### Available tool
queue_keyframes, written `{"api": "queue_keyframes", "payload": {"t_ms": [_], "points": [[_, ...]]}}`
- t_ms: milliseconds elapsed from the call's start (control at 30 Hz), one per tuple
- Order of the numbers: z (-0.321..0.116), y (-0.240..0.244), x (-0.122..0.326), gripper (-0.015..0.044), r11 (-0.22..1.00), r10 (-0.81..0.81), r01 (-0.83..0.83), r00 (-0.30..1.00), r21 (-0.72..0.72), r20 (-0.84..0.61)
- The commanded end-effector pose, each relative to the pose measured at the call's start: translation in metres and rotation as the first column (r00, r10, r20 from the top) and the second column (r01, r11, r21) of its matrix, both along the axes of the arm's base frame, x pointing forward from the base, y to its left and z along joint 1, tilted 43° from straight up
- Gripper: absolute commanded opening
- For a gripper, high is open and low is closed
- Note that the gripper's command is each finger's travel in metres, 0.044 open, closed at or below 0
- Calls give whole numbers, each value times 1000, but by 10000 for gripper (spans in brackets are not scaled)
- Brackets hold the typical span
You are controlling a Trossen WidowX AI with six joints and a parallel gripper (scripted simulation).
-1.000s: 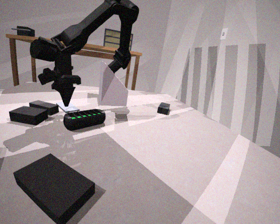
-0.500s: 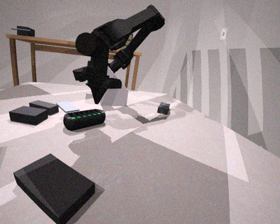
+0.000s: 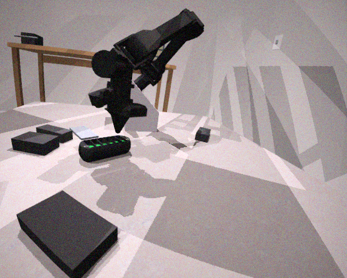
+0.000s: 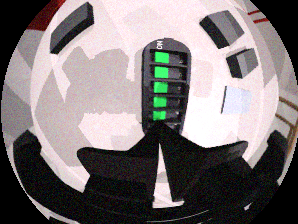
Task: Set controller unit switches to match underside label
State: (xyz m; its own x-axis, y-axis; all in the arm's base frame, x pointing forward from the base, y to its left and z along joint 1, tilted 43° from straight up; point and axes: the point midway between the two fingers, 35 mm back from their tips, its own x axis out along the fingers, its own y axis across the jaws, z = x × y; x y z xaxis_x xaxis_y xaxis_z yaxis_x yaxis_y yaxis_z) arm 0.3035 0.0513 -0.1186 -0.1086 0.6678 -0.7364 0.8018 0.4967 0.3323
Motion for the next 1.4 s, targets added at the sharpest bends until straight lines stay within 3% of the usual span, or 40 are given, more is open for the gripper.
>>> {"api": "queue_keyframes", "payload": {"t_ms": [0,967,1133,1367], "points": [[-5,4,-2,0,1000,-3,3,1000,2,-7],[-25,22,-5,0,1000,-3,4,1000,5,-9],[5,-7,0,0,1000,-3,3,1000,3,-8],[-1,-16,8,0,1000,-4,4,1000,2,-8]]}}
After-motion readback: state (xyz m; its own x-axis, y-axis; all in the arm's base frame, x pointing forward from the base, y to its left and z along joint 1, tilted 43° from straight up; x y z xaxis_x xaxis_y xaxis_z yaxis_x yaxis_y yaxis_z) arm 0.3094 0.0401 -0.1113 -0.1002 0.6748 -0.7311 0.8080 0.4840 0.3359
